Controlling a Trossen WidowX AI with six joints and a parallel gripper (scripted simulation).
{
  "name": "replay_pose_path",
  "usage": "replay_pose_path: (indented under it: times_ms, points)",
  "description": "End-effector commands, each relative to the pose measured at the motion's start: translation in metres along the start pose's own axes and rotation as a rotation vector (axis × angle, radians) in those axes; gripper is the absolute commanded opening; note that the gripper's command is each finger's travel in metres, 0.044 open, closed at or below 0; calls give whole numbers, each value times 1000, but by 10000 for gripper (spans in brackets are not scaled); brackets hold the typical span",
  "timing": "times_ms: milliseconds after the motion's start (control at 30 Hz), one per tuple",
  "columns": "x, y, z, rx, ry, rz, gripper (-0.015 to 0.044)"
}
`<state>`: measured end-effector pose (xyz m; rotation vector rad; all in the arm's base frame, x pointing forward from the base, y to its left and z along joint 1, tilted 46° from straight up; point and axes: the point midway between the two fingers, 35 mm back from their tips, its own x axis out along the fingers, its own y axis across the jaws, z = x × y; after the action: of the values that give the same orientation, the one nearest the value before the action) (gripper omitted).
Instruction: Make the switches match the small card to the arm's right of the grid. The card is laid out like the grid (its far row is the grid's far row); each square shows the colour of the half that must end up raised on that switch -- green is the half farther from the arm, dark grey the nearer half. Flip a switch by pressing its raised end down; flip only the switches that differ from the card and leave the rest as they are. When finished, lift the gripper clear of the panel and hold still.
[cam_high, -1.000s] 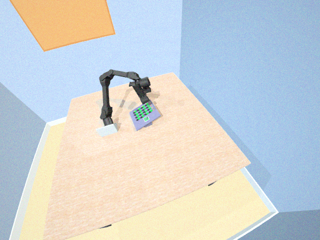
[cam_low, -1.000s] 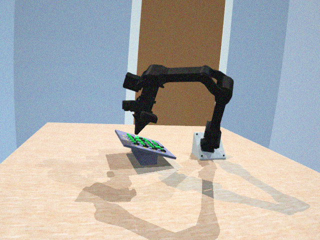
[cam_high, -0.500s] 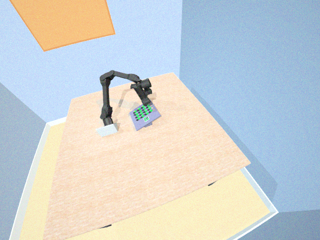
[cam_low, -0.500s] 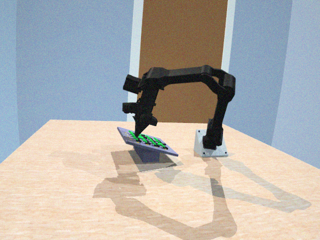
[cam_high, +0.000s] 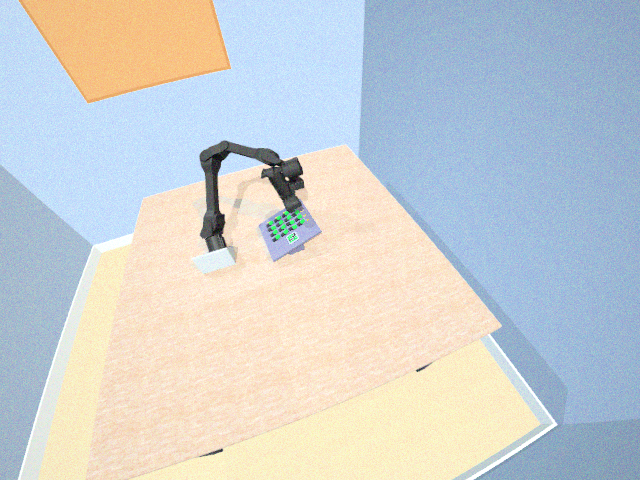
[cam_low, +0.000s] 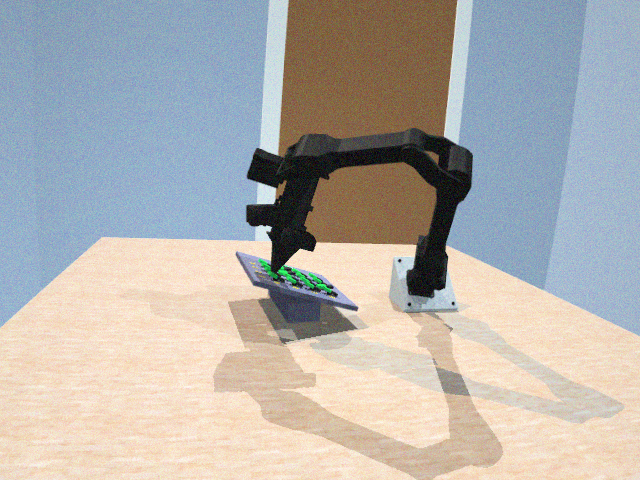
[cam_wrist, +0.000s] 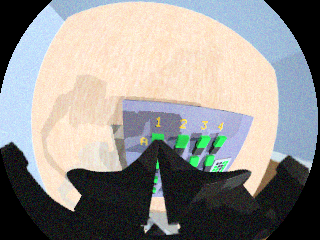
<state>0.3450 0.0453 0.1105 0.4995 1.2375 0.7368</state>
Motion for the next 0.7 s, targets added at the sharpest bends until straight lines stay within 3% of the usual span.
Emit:
replay_pose_path:
  times_ms: [0, 667]
  points:
    - [0, 0, 0, 3, -2, 4, 0]
    - [3, 0, 0, 3, -2, 4, 0]
